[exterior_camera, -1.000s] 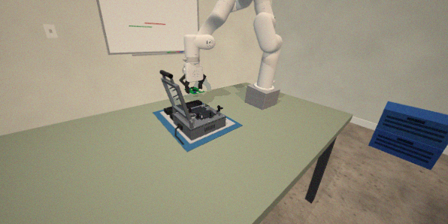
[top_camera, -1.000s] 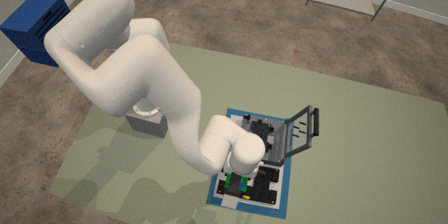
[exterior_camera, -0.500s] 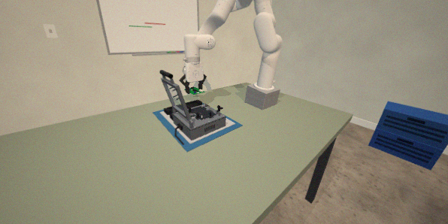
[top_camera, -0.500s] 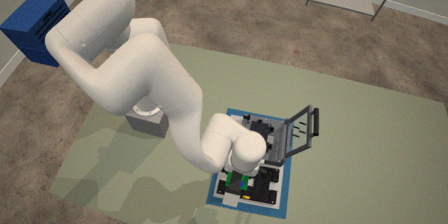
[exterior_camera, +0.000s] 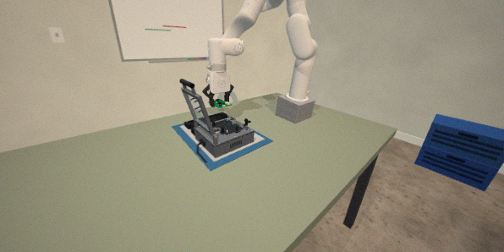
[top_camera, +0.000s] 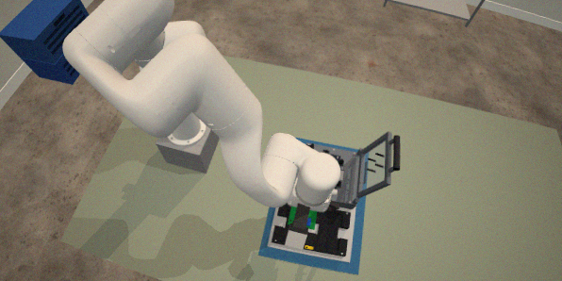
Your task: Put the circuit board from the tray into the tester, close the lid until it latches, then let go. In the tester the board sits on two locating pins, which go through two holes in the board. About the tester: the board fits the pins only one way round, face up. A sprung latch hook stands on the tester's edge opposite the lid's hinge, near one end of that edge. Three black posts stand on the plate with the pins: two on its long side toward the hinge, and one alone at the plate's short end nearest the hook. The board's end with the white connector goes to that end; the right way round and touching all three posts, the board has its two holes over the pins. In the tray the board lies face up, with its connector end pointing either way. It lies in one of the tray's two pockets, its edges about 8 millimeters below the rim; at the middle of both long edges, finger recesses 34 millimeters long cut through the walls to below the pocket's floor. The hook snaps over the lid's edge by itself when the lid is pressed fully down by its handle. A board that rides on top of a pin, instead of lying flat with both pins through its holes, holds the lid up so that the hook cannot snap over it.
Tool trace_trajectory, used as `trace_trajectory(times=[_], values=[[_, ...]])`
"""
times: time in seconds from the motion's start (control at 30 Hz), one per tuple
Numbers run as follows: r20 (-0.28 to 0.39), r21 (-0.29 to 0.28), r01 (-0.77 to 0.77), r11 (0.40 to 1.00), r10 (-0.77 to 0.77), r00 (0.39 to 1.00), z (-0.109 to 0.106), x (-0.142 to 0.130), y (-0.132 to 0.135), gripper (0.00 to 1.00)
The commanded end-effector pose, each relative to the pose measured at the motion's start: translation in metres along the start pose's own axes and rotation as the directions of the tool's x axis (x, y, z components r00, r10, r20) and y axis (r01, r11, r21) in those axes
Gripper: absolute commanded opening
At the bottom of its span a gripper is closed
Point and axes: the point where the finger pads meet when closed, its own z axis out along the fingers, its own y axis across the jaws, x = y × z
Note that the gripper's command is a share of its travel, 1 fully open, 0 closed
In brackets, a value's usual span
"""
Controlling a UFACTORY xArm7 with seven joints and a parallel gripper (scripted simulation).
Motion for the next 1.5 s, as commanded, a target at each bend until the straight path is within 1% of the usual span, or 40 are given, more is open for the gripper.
trace_trajectory(times=[0.0, 0.37, 0.43, 0.93, 1.0, 1.47], values=[[-0.002, 0.003, 0.0, 1.0, 0.0, 1.0, -0.002, -0.01, -0.005, 0.79], [-0.002, 0.003, 0.0, 1.0, 0.0, 1.0, -0.005, -0.047, -0.018, 0.79], [-0.002, 0.003, 0.0, 1.0, 0.0, 1.0, -0.005, -0.047, -0.018, 0.79], [-0.002, 0.003, 0.0, 1.0, 0.0, 1.0, -0.008, -0.097, -0.035, 0.79], [-0.002, 0.003, 0.0, 1.0, 0.0, 1.0, -0.008, -0.097, -0.035, 0.79], [-0.002, 0.003, 0.0, 1.0, 0.0, 1.0, -0.01, -0.128, -0.045, 0.79]])
